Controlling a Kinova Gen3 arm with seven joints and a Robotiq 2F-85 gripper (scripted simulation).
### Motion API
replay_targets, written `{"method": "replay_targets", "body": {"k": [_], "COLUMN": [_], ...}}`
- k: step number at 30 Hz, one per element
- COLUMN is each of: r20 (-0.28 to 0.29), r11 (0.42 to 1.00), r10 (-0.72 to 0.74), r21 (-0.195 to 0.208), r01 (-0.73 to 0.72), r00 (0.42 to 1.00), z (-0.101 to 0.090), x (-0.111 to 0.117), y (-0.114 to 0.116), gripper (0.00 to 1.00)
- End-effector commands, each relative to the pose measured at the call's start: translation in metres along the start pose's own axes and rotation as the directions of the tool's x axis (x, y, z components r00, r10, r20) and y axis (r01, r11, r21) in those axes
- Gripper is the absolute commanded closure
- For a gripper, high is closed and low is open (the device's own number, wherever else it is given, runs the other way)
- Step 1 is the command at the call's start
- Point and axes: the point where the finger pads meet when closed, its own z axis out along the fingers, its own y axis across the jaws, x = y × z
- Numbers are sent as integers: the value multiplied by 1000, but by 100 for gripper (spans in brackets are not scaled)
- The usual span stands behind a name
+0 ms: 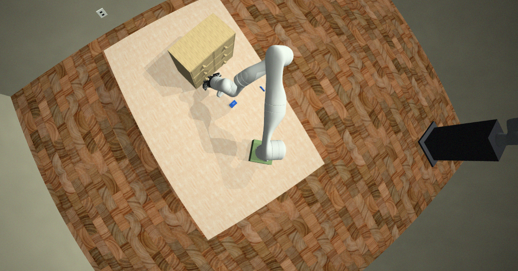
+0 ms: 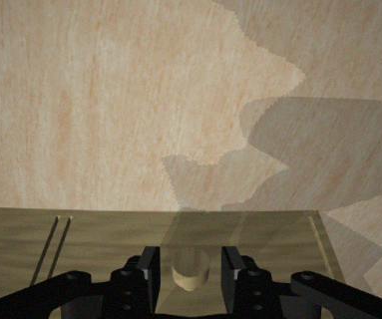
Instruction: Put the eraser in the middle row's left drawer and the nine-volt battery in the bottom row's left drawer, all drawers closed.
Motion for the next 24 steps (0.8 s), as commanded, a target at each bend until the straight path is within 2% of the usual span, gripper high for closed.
{"method": "replay_targets", "body": {"k": [1,11,12,24], "r20": [2,2,2,2], "r11": [1000,1000,1000,1000], "r10": [-1,-1,-1,-1], "r21": [0,0,0,0], "r01": [1,1,1,1], "r00": [1000,1000,1000,1000], "z": [0,0,0,0], "x": [-1,-1,-1,-1], "y": [0,0,0,0], "gripper": [67,67,87,87]}}
